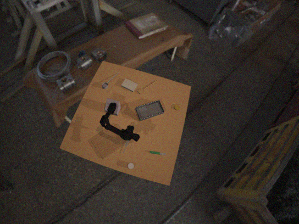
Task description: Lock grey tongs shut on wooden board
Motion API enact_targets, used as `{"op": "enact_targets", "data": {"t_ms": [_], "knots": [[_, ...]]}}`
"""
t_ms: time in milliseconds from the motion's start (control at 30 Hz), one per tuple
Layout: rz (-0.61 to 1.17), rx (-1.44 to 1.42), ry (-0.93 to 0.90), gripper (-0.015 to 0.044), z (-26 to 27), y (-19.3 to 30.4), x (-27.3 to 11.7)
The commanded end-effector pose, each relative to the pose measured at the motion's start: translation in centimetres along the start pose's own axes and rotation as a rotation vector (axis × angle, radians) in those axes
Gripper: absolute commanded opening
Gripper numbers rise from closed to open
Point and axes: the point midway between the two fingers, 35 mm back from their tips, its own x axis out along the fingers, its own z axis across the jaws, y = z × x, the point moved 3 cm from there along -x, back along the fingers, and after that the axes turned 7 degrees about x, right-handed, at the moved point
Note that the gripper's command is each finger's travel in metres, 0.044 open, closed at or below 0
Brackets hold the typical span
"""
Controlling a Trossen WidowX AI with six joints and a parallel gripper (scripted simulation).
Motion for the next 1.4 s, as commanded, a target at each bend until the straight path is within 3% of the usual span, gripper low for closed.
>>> {"op": "enact_targets", "data": {"t_ms": [0, 700, 1367], "knots": [[-0.012, 0.033, 0.001, -0.0150, 1.5, 1.8, 0.1], [-0.001, 0.226, 0.020, -0.0150, 10.9, 9.9, -0.6], [0.081, 0.338, 0.036, -0.0150, 18.7, 12.5, -2.8]]}}
